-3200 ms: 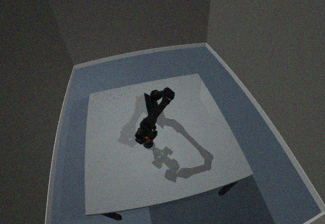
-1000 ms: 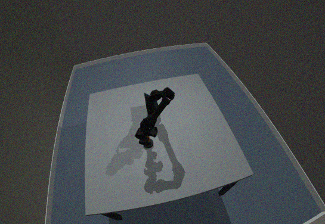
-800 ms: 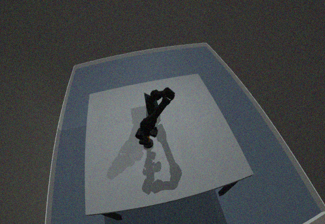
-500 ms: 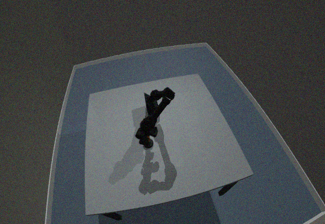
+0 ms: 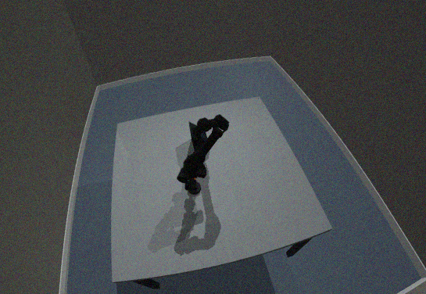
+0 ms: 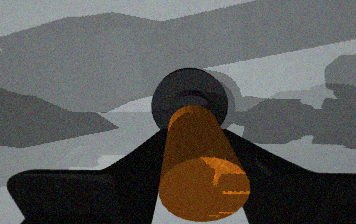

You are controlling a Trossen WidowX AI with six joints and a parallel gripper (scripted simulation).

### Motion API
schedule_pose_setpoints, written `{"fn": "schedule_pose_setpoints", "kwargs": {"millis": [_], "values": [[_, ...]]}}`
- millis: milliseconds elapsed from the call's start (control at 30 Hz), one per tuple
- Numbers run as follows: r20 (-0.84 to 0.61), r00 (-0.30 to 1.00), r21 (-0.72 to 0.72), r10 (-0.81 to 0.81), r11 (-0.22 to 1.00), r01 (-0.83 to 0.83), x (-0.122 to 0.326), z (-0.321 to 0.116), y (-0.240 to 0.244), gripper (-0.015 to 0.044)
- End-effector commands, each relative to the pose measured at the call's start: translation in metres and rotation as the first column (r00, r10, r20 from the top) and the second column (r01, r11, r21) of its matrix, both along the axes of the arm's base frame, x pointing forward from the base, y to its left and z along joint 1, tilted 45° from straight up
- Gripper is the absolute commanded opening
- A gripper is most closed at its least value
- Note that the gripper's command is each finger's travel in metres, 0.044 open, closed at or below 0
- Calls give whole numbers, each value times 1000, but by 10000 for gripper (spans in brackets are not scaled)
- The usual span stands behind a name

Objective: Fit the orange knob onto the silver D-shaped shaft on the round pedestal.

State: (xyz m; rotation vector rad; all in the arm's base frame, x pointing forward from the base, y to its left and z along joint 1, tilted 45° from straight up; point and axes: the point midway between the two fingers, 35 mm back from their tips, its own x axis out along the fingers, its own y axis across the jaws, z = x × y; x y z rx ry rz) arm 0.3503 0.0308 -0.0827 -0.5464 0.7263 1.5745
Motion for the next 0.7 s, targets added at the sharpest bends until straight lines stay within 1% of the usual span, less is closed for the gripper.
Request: {"fn": "schedule_pose_setpoints", "kwargs": {"millis": [0,533,667], "values": [[10,1000,2,9,1000,-9,0,-1,1,0],[10,1000,2,9,1000,-9,1,3,-1,0],[71,995,10,70,997,-71,1,3,-1,0]]}}
